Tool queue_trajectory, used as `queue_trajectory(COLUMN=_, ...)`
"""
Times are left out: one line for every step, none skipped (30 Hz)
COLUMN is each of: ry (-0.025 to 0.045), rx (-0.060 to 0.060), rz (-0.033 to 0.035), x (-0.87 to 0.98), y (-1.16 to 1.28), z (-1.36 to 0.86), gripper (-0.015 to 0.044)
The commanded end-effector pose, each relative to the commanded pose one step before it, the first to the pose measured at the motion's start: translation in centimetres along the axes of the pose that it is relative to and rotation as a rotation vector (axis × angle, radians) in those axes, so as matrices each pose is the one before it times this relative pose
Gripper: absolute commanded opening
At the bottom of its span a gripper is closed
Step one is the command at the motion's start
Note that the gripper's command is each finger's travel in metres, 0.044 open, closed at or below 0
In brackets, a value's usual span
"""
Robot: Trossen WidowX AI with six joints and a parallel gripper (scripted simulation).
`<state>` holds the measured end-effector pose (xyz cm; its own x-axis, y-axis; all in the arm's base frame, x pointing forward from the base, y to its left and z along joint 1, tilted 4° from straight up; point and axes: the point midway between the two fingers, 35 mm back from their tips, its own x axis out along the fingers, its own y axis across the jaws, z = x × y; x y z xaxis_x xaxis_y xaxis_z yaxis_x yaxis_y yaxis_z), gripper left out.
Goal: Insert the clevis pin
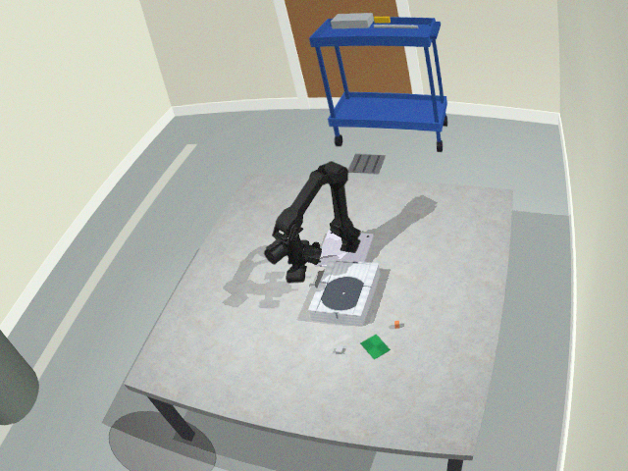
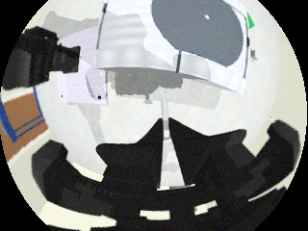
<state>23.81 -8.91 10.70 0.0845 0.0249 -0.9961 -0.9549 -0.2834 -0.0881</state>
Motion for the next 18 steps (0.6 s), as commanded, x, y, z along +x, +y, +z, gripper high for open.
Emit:
queue_trajectory(ry=0.00567, rx=-0.1666, rz=-0.00259, x=-0.215, y=-0.022, z=-0.007, gripper=0.0000)
queue_trajectory(ry=0.00005, rx=-0.0347, rz=-0.00003, x=-0.004, y=-0.004, z=0.004, gripper=0.0000)
queue_trajectory(ry=0.00004, rx=-0.0347, rz=-0.00004, x=-0.004, y=-0.004, z=0.004, gripper=0.0000)
queue_trajectory(ry=0.00004, rx=-0.0347, rz=-0.00004, x=-0.004, y=-0.004, z=0.004, gripper=0.0000)
queue_trajectory(ry=0.00004, rx=-0.0347, rz=-0.00004, x=-0.004, y=-0.004, z=0.004, gripper=0.0000)
queue_trajectory(ry=0.00004, rx=-0.0347, rz=-0.00004, x=-0.004, y=-0.005, z=0.004, gripper=0.0000)
queue_trajectory(ry=0.00005, rx=-0.0347, rz=-0.00004, x=-0.004, y=-0.005, z=0.004, gripper=0.0000)
queue_trajectory(ry=0.00004, rx=-0.0288, rz=-0.00003, x=-0.003, y=-0.004, z=0.003, gripper=0.0000)
queue_trajectory(ry=0.00002, rx=-0.0173, rz=-0.00002, x=-0.002, y=-0.002, z=0.002, gripper=0.0000)
queue_trajectory(ry=0.00001, rx=-0.0058, rz=-0.00001, x=-0.001, y=-0.001, z=0.001, gripper=0.0000)
queue_trajectory(ry=0.00000, rx=0.0000, rz=0.00000, x=0.000, y=0.000, z=0.000, gripper=0.0000)
queue_trajectory(ry=0.00000, rx=0.0000, rz=0.00000, x=0.000, y=0.000, z=0.000, gripper=0.0000)
queue_trajectory(ry=0.00000, rx=0.0000, rz=0.00000, x=0.000, y=0.000, z=0.000, gripper=0.0000)
queue_trajectory(ry=0.00000, rx=0.0000, rz=0.00000, x=0.000, y=0.000, z=0.000, gripper=0.0000)
queue_trajectory(ry=0.00000, rx=0.0000, rz=0.00000, x=0.000, y=0.000, z=0.000, gripper=0.0000)
queue_trajectory(ry=0.00000, rx=0.0000, rz=0.00000, x=0.000, y=0.000, z=0.000, gripper=0.0000)
queue_trajectory(ry=0.00000, rx=0.0000, rz=0.00000, x=0.000, y=0.000, z=0.000, gripper=0.0000)
queue_trajectory(ry=0.00000, rx=0.0000, rz=0.00000, x=0.020, y=-0.001, z=0.003, gripper=0.0000)
